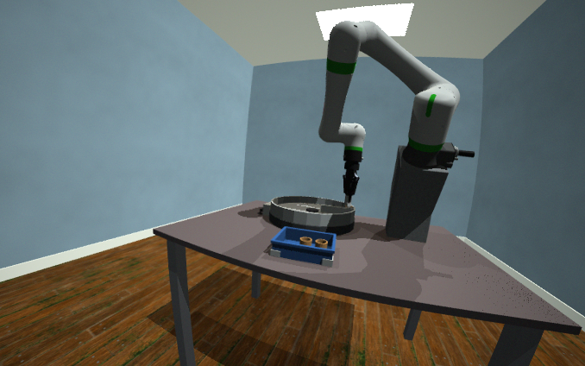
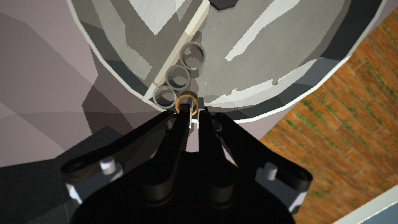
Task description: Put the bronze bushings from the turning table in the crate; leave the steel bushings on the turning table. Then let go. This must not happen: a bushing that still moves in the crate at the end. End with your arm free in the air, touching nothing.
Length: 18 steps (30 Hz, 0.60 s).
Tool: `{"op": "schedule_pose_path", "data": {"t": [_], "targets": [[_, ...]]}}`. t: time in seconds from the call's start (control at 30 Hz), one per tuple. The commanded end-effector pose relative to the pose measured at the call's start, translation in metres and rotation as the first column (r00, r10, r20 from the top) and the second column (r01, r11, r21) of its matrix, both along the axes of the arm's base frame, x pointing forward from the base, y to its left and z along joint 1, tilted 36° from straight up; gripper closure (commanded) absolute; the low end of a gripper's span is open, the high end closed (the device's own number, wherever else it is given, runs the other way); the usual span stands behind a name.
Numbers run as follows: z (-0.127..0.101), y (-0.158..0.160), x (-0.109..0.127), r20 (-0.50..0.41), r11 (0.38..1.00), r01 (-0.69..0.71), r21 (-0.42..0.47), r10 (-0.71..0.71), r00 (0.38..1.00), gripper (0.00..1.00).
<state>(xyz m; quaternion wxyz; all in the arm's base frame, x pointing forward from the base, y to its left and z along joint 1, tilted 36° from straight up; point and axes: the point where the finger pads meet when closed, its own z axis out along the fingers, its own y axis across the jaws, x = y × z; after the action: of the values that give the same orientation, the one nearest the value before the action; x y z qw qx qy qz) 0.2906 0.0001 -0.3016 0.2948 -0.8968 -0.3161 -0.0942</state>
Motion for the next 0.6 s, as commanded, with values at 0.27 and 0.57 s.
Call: {"op": "schedule_pose_path", "data": {"t": [0.27,0.57], "targets": [[0.000,0.000,0.000,0.000,1.000,0.000,0.000,0.000,1.000,1.00],[0.015,-0.011,0.000,0.000,1.000,0.000,0.001,0.000,1.000,1.00]]}}
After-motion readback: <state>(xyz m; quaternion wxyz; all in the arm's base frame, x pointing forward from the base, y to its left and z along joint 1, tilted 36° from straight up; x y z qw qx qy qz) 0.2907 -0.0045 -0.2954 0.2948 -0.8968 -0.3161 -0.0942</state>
